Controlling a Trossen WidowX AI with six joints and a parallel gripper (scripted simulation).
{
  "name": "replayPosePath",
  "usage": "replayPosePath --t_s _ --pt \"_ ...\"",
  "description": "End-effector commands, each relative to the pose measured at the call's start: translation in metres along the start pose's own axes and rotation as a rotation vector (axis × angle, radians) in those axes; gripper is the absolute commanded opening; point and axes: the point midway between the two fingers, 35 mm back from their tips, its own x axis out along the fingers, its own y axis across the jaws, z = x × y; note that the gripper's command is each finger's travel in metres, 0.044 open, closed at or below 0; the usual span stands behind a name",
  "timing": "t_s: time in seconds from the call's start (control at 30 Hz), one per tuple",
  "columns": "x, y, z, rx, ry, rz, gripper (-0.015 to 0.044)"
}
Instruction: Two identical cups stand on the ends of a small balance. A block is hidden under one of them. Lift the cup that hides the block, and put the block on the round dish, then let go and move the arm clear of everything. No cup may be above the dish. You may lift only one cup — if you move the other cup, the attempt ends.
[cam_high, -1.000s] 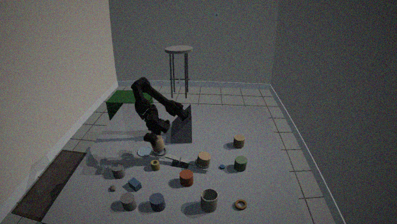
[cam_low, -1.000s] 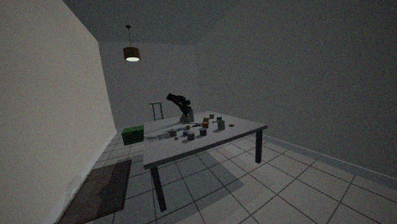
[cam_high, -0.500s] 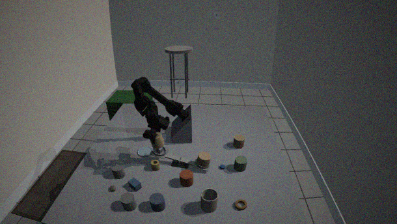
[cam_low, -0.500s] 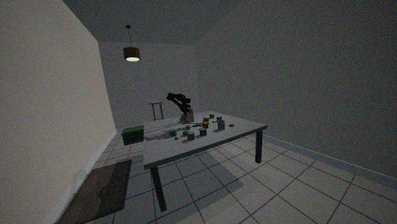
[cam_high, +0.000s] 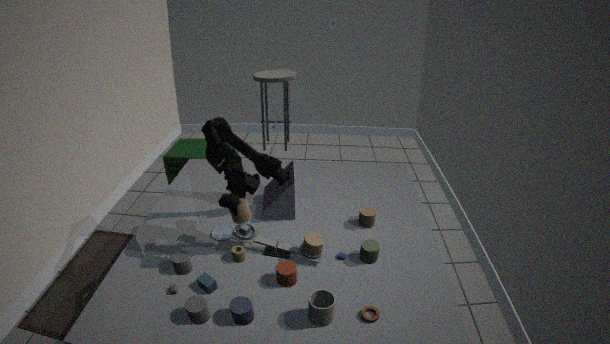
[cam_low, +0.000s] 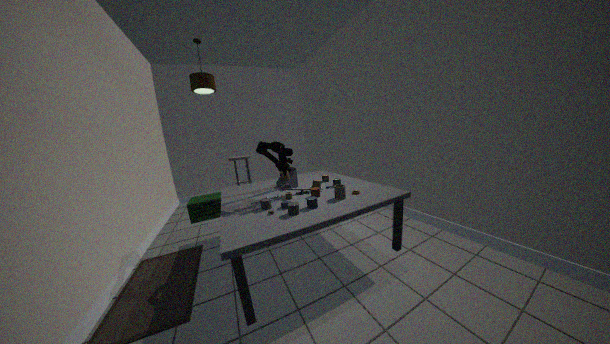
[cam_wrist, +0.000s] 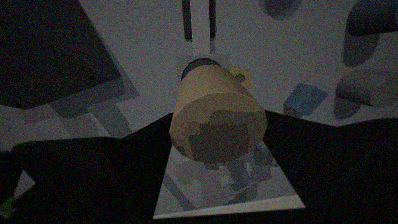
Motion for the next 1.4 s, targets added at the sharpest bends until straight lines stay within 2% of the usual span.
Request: replayPosePath --t_s 0.0,1.37 --pt "-0.0051 0.0001 -0.0007 0.002 0.002 -0.002 0.0" --pt "-0.0063 0.0011 -0.0009 0.0 0.002 -0.001 0.0"
